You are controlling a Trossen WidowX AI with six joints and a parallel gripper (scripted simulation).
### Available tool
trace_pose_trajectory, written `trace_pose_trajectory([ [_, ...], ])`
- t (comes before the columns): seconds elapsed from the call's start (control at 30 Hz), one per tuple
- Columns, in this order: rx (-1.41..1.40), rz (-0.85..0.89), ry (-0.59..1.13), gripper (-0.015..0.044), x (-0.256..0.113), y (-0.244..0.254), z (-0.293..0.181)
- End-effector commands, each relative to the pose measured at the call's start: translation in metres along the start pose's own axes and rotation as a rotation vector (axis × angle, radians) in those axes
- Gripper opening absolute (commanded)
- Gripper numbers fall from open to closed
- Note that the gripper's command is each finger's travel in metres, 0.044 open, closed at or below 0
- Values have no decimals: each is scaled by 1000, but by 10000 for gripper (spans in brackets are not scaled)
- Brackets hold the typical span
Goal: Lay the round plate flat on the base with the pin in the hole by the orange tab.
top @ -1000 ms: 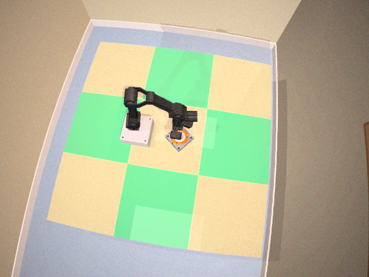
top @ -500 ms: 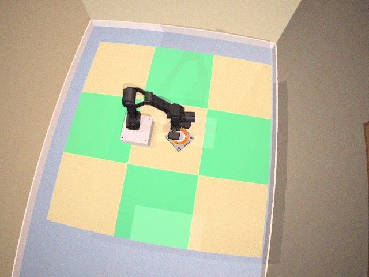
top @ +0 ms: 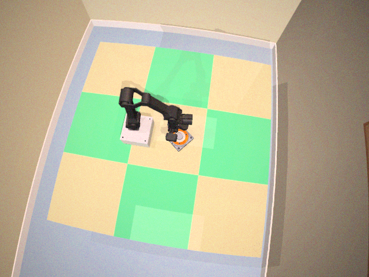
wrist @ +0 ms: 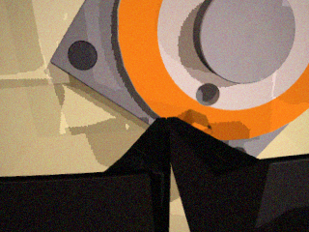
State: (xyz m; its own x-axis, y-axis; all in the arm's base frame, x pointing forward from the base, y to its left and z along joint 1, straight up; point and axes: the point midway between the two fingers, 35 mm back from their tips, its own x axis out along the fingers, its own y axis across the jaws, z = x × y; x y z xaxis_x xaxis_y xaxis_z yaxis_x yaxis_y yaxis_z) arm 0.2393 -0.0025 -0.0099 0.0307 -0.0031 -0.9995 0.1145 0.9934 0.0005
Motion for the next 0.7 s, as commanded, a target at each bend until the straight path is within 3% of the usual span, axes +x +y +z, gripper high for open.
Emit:
trace_pose_trajectory([
  [0.0,-1,-4,11,0,2,-5,-7],
  [0.67,-2,-6,12,0,0,-26,-16],
])
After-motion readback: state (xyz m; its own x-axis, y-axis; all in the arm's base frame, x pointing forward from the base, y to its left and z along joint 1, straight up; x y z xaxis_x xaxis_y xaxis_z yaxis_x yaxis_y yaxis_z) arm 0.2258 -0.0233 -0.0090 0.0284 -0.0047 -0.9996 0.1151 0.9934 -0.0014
